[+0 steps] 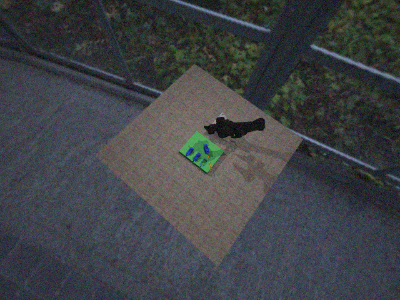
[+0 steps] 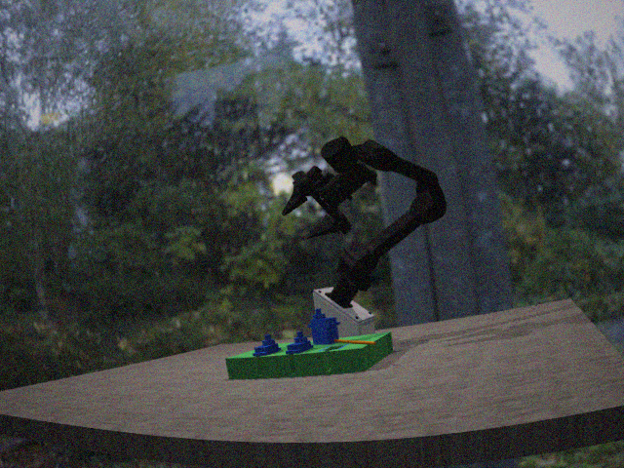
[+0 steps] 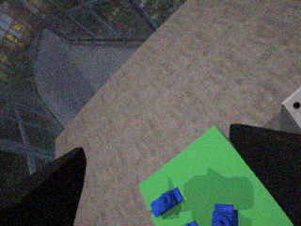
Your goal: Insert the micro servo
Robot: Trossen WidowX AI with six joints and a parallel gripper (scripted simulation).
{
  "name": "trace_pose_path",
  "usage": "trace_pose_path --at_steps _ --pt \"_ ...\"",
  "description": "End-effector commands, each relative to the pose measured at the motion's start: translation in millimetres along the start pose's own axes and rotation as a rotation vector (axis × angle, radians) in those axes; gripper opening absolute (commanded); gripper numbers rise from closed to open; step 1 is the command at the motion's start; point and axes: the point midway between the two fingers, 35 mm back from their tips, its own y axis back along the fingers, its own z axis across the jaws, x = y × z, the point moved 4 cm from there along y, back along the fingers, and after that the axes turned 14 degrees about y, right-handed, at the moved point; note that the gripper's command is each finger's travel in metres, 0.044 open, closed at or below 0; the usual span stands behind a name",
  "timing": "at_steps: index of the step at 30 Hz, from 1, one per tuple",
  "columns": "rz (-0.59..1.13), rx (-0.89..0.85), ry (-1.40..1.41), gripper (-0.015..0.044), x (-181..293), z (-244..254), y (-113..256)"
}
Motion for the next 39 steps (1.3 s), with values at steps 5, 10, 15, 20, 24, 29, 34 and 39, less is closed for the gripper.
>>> trace_pose_path --at_steps 5,10,15,20,24,29,34,39 --pt "0.084 0.022 0.263 0.044 12.4 4.3 -9.6" --pt "0.137 0.025 0.428 0.044 19.8 6.4 -14.8" --pt "0.192 0.021 0.592 0.044 27.6 8.3 -20.0" --pt "0.248 0.008 0.754 0.044 35.3 10.1 -24.8" --pt "0.294 -0.007 0.885 0.044 41.4 11.2 -28.5" --pt "0.351 -0.035 1.046 0.044 49.2 12.4 -32.9" --pt "0.408 -0.071 1.206 0.044 57.0 13.4 -37.2" --pt "0.465 -0.117 1.363 0.044 64.9 14.3 -41.3"
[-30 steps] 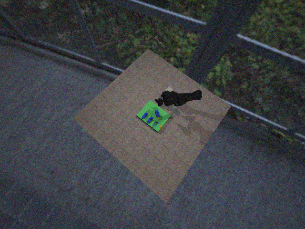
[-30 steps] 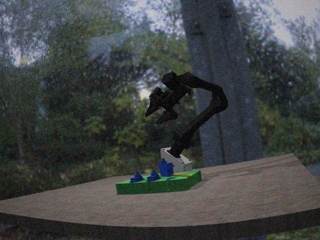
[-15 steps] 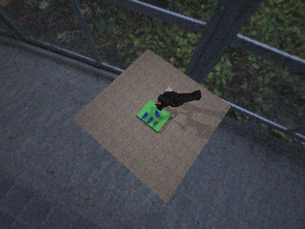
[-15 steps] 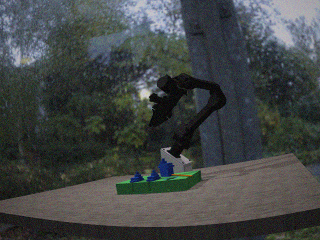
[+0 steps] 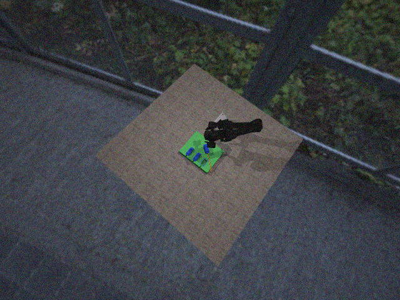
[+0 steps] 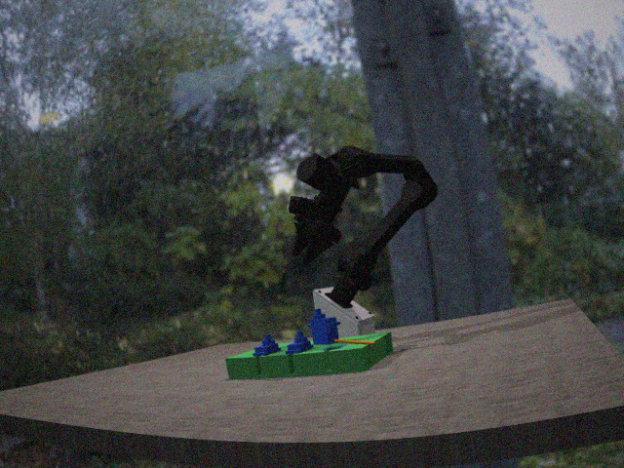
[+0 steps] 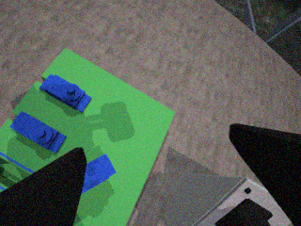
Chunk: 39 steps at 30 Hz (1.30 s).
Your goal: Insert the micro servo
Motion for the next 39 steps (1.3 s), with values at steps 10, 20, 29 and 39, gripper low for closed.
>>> trace_pose_path --at_steps 10,20,29,39 --pt "0.082 -0.119 0.425 0.044 0.8 17.0 -17.4" --pt "0.109 -0.233 0.748 0.044 2.2 29.7 -29.0" --pt "0.106 -0.351 1.035 0.044 4.1 41.2 -39.0" --pt "0.065 -0.493 1.346 0.044 6.7 54.0 -49.7"
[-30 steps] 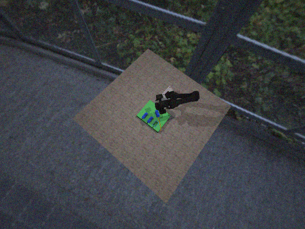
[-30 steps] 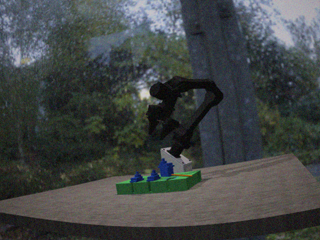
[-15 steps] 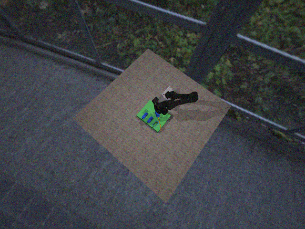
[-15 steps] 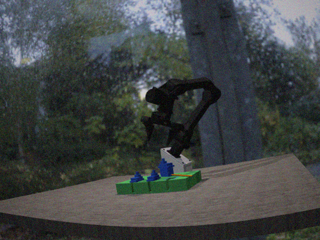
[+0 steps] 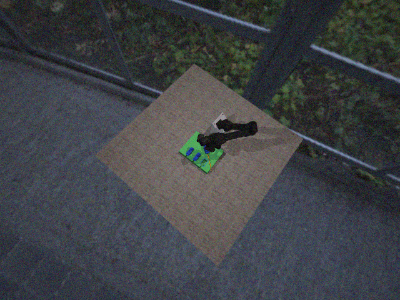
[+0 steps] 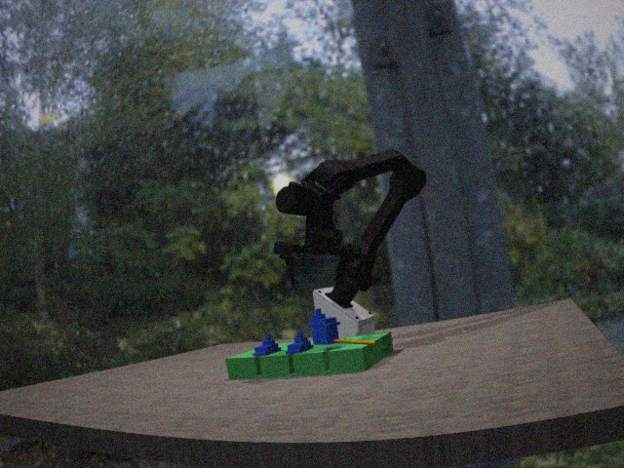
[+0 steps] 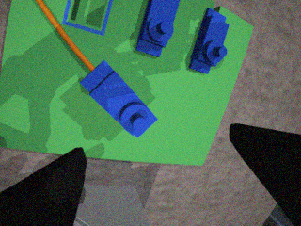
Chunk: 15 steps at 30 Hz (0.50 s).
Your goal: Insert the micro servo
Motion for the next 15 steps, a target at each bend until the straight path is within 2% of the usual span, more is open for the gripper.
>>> trace_pose_path --at_steps 1,15 --pt "-0.02 -0.042 0.125 0.044 -4.2 0.5 -6.8" --pt "-0.132 -0.146 0.562 0.044 -16.6 3.2 -25.3"
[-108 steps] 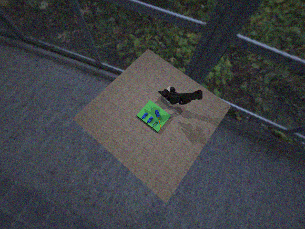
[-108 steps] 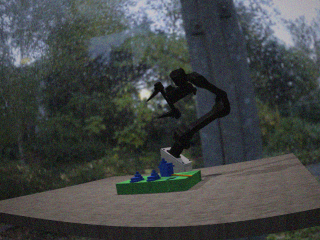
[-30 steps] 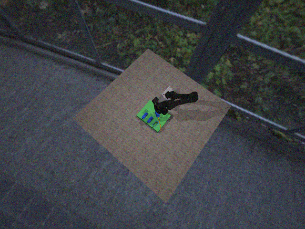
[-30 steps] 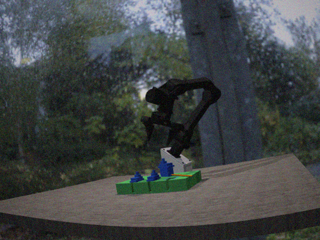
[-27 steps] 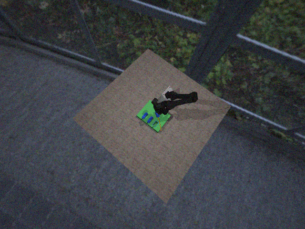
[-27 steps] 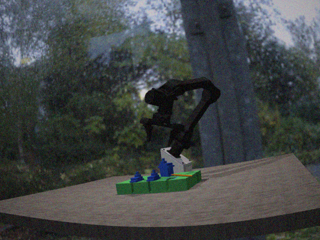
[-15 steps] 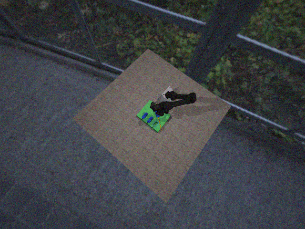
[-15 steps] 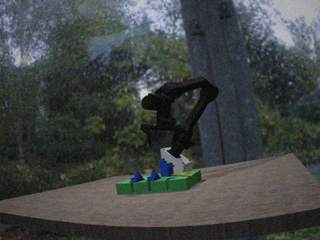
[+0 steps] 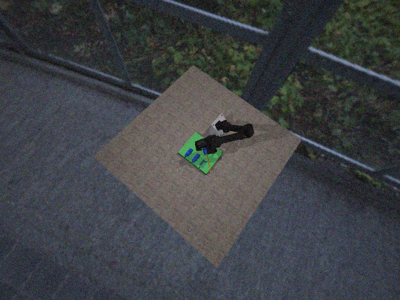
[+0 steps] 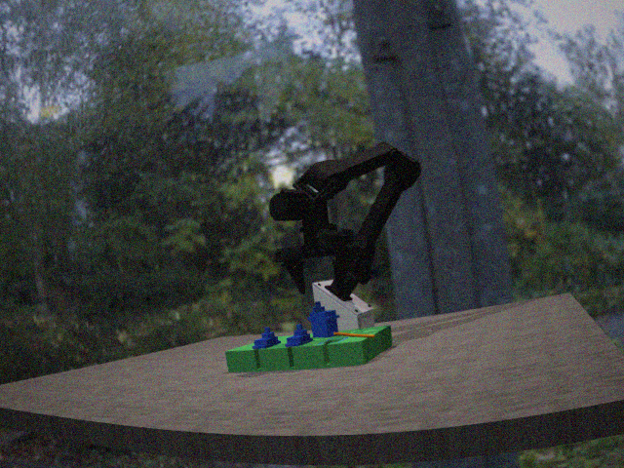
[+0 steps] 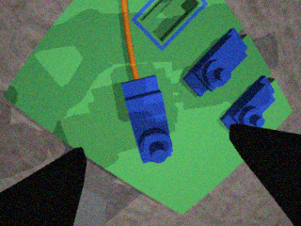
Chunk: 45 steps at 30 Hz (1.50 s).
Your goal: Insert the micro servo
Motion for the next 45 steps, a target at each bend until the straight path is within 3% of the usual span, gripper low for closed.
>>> trace_pose_path --at_steps 1,33,45 --pt "-0.03 -0.023 0.1 0.044 -2.6 -1.5 -6.0" --pt "-0.034 -0.024 0.106 0.044 -5.3 -0.3 -52.0" --pt "-0.034 -0.024 0.106 0.0125 -5.3 -0.3 -52.0"
